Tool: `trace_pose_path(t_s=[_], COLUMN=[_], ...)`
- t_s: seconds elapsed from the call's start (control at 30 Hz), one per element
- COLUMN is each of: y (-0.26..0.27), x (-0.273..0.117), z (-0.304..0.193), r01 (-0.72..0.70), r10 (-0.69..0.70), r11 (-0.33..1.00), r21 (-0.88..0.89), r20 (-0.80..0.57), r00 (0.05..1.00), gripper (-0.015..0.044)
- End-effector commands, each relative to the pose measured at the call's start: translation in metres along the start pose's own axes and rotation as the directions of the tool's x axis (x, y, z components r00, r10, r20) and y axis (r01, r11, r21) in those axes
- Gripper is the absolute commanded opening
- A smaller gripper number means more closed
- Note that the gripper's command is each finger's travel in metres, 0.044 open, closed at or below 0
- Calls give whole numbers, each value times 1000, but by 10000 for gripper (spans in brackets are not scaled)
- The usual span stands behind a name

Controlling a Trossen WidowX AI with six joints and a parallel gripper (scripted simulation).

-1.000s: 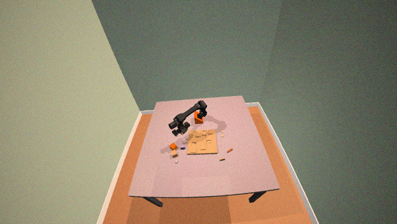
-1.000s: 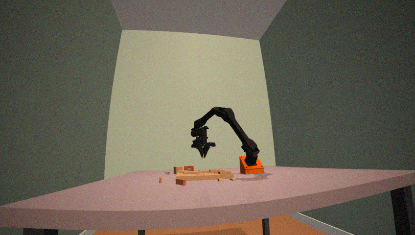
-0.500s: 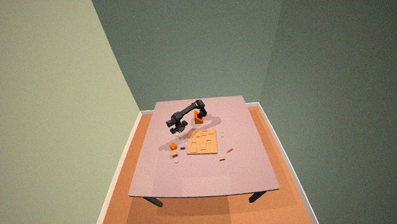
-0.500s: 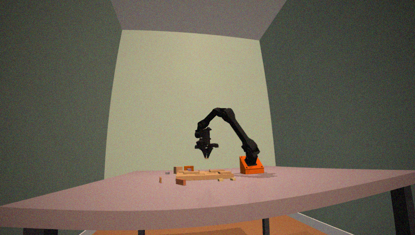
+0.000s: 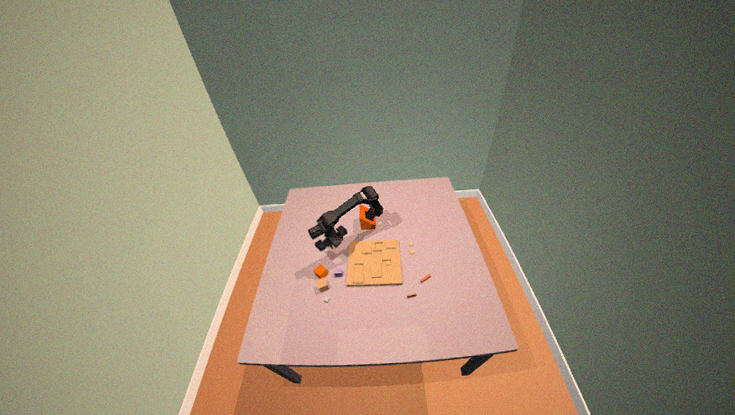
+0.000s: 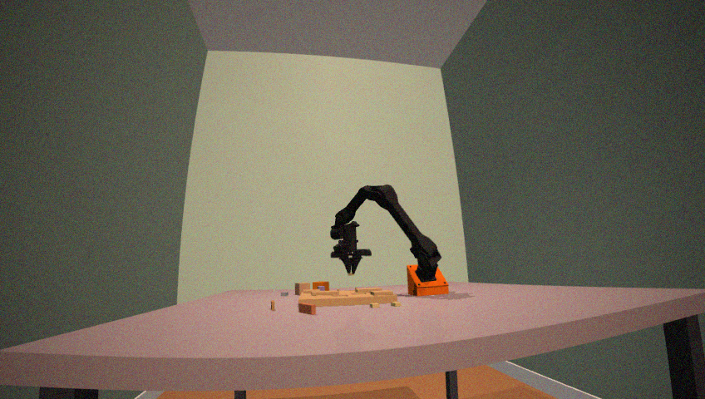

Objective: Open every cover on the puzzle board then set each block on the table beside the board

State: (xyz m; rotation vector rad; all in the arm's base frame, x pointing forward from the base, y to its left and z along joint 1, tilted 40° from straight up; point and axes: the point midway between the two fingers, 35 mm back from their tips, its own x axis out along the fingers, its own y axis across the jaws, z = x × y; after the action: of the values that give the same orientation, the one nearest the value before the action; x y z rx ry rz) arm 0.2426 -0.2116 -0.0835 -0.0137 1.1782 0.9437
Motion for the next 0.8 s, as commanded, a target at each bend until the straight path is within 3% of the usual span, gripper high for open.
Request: trace_pose_path(t_s=[0.0, 0.77], y=[0, 0], x=[8, 46], z=[1, 1], r01=[-1, -1], r10=[1, 1], r11=[1000, 1000], r21=[5, 5], r20=[6, 7], r00=[1000, 1000], gripper=[80, 80])
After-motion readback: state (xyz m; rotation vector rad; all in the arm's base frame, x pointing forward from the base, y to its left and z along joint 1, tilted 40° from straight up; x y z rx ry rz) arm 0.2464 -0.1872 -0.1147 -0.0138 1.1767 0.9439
